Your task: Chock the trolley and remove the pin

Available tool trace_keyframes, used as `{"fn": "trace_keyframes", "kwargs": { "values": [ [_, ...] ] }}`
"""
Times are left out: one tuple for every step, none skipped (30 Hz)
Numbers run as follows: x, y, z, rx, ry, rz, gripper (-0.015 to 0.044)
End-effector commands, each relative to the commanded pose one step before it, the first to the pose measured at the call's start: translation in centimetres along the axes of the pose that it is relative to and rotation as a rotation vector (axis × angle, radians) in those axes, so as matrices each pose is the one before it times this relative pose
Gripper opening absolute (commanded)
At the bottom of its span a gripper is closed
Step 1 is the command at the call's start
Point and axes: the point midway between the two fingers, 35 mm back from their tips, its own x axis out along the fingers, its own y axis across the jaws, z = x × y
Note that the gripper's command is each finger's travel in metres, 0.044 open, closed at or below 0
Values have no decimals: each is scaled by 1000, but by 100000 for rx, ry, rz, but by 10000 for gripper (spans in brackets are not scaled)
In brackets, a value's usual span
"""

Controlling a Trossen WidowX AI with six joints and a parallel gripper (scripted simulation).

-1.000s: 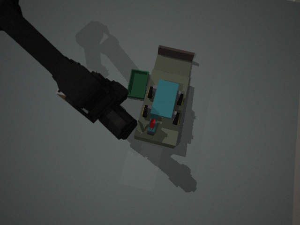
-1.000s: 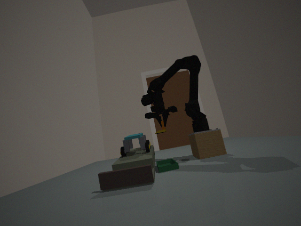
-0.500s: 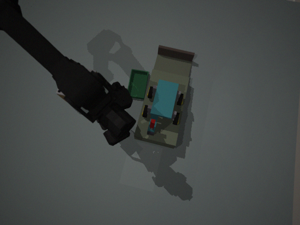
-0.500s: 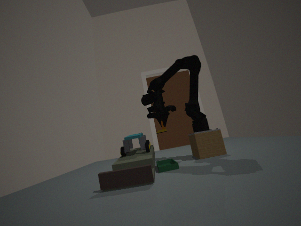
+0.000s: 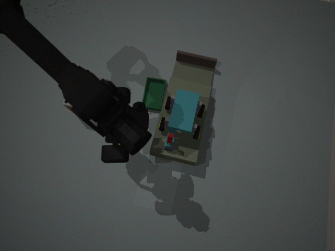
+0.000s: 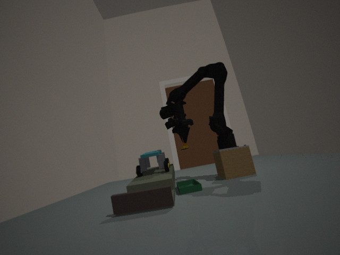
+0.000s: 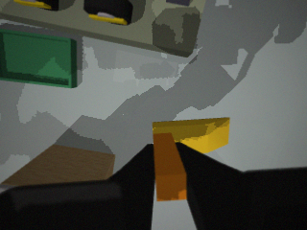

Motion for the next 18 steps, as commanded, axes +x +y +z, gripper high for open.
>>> {"fn": "trace_keyframes", "kwargs": {
  "values": [
    [-8, -13, -58, 13366, 119, -273, 0],
    [0, 0, 0, 3448, -12, -3, 0],
    [0, 0, 0, 2830, -10, -2, 0],
    [0, 0, 0, 1698, -6, -1, 0],
    [0, 0, 0, 566, -2, 0, 0],
    [0, 0, 0, 0, 0, 0, 0],
    [0, 0, 0, 0, 0, 0, 0],
    [0, 0, 0, 0, 0, 0, 0],
    [0, 0, 0, 0, 0, 0, 0],
    [4, 48, 19, 82, -2, 5, 0],
    [12, 144, 57, 246, -6, 14, 0],
    [16, 191, 73, 322, -7, 18, 0],
    [24, 294, 108, 495, -10, 27, 0],
    [25, 303, 108, 462, -10, 27, 0],
    [26, 312, 104, 474, -9, 27, 0],
    [24, 321, 112, 379, -10, 28, 0],
    [24, 324, 105, 381, -8, 27, 0],
    [20, 306, 108, 243, -9, 27, 0]
  ]
}}
